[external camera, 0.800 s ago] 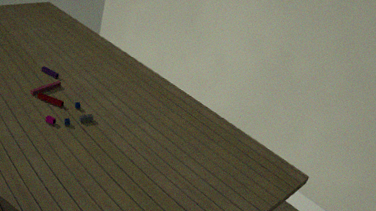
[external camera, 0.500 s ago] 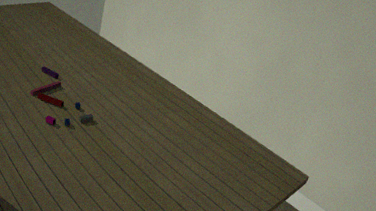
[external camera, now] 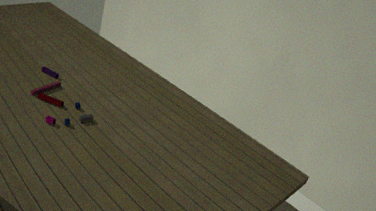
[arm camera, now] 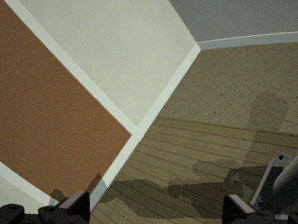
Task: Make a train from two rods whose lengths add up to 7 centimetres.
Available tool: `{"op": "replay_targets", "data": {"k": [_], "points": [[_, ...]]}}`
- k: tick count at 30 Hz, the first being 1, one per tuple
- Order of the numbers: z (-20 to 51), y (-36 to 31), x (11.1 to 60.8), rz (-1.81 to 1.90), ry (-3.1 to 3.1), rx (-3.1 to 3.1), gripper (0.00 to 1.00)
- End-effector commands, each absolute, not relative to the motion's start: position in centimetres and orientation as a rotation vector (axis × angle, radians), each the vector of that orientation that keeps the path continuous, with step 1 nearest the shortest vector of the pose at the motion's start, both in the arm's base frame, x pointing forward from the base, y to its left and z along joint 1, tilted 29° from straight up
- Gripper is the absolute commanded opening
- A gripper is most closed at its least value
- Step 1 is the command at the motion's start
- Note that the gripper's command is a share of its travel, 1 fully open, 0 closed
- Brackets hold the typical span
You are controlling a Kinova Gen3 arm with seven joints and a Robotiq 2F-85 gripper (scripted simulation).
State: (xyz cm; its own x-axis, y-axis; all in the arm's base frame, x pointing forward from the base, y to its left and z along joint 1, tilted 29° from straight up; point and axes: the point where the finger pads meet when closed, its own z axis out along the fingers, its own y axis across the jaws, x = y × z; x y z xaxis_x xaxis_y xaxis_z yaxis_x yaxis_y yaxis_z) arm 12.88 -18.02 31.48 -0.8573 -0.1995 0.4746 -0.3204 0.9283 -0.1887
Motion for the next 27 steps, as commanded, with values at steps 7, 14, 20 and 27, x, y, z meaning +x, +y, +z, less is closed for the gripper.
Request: {"op": "replay_targets", "data": {"k": [7, 14, 20, 27], "points": [[28.7, -17.4, 15.3, 0.228, -2.705, 0.152, 1.0], [25.5, -16.9, 18.3, 0.071, -2.757, -0.153, 1.0], [20.7, -17.1, 23.0, -0.152, -2.723, -0.666, 1.0], [16.7, -18.2, 26.7, -0.304, -2.592, -1.09, 1.0]]}}
